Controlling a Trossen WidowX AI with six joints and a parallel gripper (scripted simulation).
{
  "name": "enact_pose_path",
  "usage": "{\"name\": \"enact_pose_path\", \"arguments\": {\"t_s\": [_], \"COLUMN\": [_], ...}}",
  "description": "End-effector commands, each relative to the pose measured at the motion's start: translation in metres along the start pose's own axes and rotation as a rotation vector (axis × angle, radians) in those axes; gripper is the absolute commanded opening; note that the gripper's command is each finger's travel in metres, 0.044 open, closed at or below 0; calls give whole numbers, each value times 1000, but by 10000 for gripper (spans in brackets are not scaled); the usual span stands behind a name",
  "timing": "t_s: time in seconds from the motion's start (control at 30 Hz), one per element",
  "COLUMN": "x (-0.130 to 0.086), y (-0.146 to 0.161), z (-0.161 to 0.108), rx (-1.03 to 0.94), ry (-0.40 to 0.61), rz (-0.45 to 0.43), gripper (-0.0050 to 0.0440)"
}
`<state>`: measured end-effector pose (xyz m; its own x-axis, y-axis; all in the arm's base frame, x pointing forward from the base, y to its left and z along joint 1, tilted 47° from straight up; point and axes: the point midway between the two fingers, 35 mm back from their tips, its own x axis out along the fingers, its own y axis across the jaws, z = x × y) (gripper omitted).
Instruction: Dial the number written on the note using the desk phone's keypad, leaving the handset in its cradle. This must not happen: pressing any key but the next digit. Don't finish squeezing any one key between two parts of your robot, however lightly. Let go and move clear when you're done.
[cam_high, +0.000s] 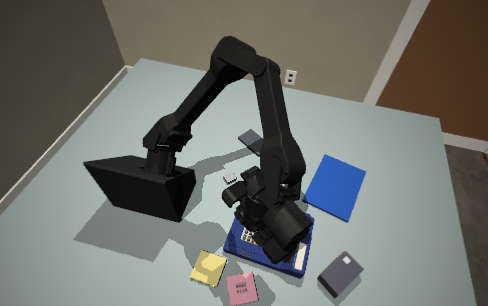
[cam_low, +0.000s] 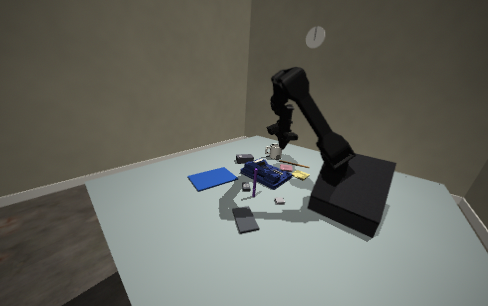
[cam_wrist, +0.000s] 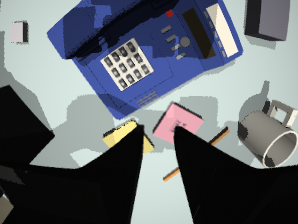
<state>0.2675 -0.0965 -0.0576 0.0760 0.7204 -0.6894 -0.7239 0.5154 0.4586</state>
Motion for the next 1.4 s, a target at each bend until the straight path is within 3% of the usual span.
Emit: {"name": "enact_pose_path", "arguments": {"t_s": [0.0,0.07,0.2,0.73,0.8,0.9,1.0,1.37], "x": [1,2,3,3,15,60,78,97], "y": [12,26,38,38,36,41,40,33], "z": [11,23,32,32,30,20,16,15], "rx": [-208,-379,-598,-600,-600,-562,-569,-600], "ry": [-9,-11,-13,-13,-12,-17,-15,-13], "rz": [-3,-2,-2,-2,-3,37,31,-2], "gripper": [56,8,0,-2,-3,-4,-5,-50]}}
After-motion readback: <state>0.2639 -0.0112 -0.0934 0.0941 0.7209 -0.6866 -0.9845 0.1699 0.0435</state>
